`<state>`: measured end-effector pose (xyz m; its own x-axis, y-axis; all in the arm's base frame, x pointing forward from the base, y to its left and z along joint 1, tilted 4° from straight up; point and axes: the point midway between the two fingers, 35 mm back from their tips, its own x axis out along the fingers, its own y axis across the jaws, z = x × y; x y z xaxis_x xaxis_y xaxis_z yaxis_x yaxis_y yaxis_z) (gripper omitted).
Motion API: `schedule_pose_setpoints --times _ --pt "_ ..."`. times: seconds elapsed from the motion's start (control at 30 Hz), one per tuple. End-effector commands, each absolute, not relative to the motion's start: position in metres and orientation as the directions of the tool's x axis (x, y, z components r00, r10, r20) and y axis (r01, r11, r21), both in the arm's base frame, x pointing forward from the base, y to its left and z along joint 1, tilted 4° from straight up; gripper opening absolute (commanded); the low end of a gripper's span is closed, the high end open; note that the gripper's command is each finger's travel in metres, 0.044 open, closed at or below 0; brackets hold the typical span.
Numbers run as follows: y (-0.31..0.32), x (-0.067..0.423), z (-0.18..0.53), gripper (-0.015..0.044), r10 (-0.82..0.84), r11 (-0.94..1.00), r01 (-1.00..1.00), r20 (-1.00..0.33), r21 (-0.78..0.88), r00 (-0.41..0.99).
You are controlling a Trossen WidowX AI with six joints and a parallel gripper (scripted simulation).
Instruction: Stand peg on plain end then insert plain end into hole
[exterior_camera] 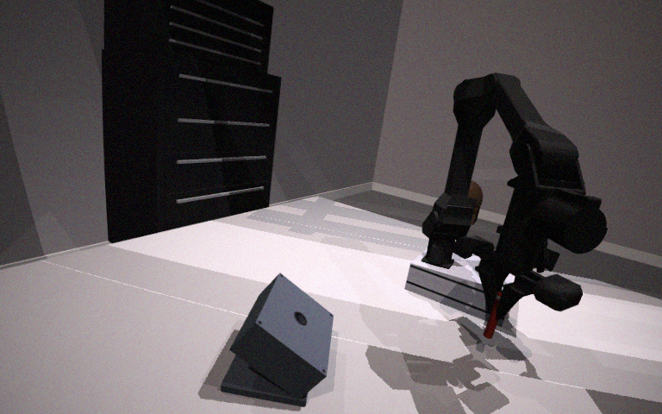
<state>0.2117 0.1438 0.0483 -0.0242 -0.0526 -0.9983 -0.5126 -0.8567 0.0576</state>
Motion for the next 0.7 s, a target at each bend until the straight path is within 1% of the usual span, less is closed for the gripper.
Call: schedule_pose_setpoints --times 0.0,0.27,0.67 --pt "0.145 0.212 0.071 0.0 -0.043 -0.856 -0.514 -0.999 0.044 -0.013" --pt "0.143 0.213 0.078 0.0 -0.047 -0.852 -0.521 -0.999 0.045 -0.009" --pt "0.132 0.238 0.085 0.0 -0.093 -0.8 -0.599 -0.995 0.047 0.046"
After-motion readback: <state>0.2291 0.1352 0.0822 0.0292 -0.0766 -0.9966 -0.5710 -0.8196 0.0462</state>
